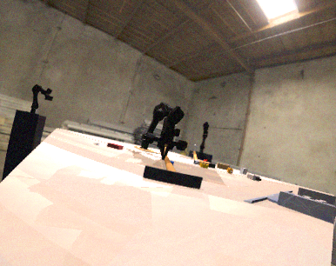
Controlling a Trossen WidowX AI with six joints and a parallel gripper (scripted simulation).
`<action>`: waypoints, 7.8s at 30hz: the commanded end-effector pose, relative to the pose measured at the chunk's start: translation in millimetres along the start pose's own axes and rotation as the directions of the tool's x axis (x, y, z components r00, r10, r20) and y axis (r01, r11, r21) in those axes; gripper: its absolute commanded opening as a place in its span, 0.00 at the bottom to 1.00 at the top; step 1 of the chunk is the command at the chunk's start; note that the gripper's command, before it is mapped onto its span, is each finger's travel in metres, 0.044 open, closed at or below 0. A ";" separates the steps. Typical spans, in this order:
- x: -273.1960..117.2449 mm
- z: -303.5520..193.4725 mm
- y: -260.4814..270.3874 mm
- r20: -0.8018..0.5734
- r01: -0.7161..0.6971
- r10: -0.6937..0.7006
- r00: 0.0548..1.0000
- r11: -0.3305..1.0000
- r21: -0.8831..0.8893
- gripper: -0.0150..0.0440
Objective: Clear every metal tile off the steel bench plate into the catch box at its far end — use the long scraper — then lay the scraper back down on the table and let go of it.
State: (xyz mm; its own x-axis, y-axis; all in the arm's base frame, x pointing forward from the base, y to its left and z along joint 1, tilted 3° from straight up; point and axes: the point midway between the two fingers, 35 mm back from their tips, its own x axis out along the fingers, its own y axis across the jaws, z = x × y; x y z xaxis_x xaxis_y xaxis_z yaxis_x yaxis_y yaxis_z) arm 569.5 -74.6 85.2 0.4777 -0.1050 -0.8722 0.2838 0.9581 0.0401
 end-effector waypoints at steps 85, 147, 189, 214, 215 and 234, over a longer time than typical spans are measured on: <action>-30.5 -45.9 -38.2 -0.214 -0.042 0.021 0.977 0.995 -0.095 0.25; -11.4 -47.0 9.0 -0.217 -0.046 0.025 0.976 0.995 -0.094 0.25; -10.8 -44.5 50.6 -0.211 -0.050 0.030 0.977 0.995 -0.090 0.25; -11.3 -45.2 75.1 -0.207 -0.054 0.034 0.978 0.995 -0.088 0.25; -11.3 -45.3 76.0 -0.207 -0.054 0.035 0.978 0.995 -0.088 0.25; -39.5 -32.9 76.1 -0.169 -0.056 0.041 0.985 0.995 -0.085 0.25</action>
State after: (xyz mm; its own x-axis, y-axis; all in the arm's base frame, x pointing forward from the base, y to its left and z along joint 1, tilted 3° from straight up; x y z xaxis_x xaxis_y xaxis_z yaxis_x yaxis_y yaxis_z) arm 546.3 12.5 88.1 0.3171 -0.0193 -0.9482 0.1864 0.9816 0.0423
